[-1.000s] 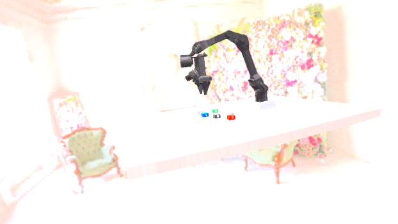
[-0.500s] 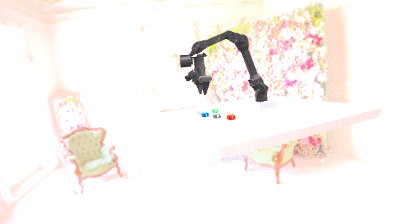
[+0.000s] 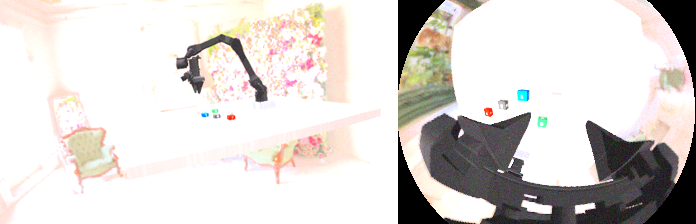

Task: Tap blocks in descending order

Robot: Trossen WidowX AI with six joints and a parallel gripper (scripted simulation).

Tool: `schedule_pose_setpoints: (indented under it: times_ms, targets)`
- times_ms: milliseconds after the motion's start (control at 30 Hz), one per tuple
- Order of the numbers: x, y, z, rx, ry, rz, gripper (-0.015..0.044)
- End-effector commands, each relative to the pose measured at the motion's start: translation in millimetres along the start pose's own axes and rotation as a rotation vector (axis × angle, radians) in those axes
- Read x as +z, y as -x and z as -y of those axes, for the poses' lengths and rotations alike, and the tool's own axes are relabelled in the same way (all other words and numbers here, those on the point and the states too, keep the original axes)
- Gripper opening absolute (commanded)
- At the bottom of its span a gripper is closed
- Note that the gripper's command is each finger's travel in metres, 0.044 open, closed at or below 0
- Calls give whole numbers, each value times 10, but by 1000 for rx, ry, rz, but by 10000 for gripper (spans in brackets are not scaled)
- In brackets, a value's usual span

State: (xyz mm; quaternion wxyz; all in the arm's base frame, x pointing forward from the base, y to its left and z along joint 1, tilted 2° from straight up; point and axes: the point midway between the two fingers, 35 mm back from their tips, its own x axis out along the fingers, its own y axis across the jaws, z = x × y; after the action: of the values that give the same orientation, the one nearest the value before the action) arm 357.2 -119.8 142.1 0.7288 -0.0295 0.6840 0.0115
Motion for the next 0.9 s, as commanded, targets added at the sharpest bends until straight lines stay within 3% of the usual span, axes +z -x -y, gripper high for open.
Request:
schedule_pose_setpoints:
  times_ms: [0,500,867]
  targets:
    - [13,-8,-5,3,13,-2,400]
    - [-1,-6,-12,3,13,-2,400]
    - [-812,-17,-368,7,13,-10,400]
